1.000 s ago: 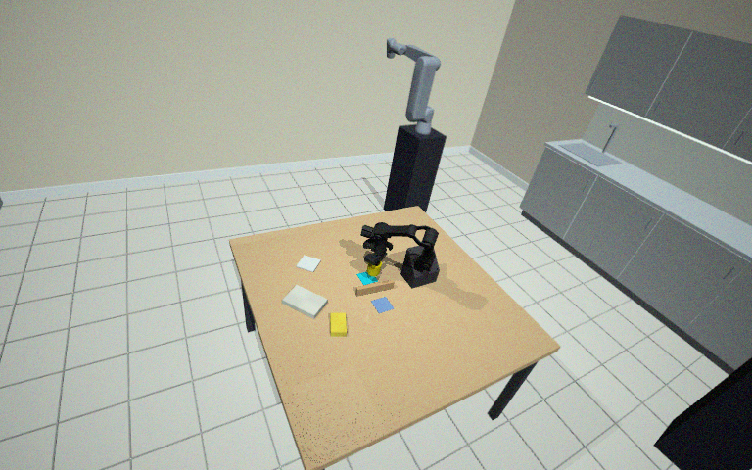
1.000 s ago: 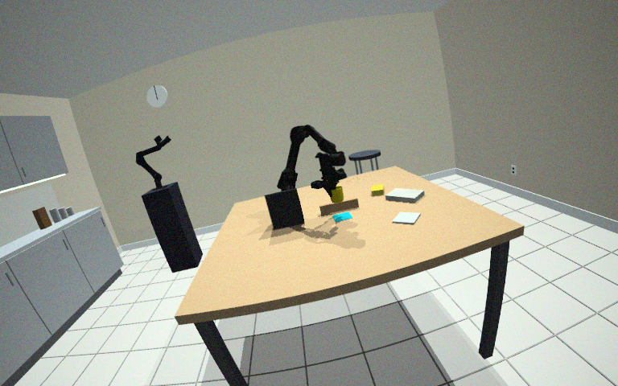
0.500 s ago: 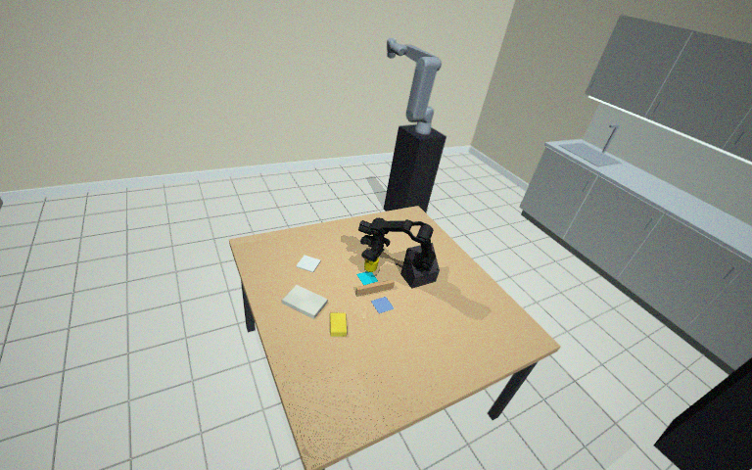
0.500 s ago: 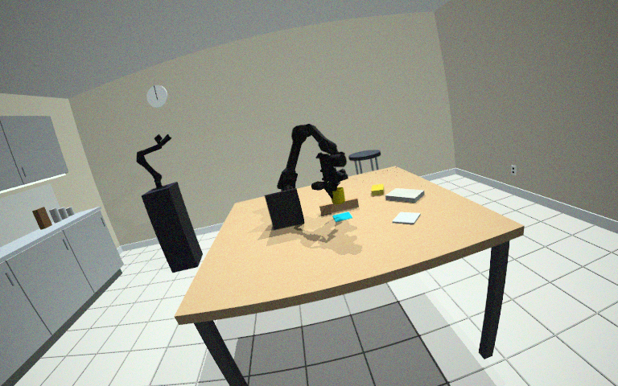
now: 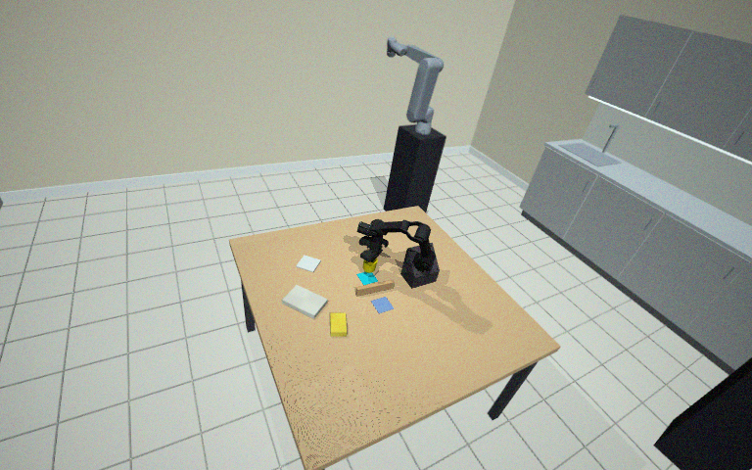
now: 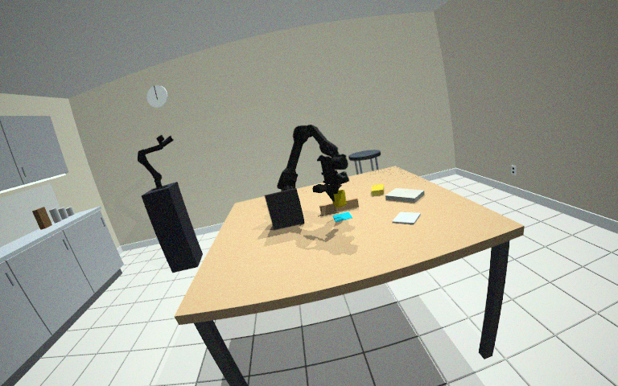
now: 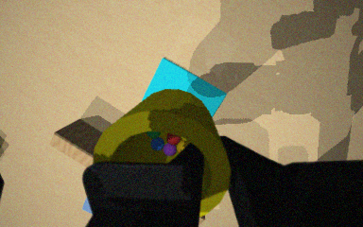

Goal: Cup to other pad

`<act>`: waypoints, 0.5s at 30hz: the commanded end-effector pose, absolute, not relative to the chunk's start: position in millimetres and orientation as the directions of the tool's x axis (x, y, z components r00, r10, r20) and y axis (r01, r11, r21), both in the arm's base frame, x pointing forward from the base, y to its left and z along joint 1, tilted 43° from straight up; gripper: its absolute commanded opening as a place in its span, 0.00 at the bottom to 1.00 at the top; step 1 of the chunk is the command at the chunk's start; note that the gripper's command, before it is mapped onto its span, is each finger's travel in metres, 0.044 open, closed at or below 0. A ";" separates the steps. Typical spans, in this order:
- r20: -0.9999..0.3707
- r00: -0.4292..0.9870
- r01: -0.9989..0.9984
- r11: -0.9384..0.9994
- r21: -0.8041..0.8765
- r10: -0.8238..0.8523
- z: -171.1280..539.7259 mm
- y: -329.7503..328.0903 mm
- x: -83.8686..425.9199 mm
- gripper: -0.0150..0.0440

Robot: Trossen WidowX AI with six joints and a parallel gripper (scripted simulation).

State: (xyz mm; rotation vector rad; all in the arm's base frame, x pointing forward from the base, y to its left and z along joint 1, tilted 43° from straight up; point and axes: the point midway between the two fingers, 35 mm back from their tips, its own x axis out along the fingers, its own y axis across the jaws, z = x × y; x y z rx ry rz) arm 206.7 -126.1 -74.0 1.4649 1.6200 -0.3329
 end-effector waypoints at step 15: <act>-0.743 0.107 0.899 0.255 0.356 0.660 -97.6 -104.9 209.7 0.25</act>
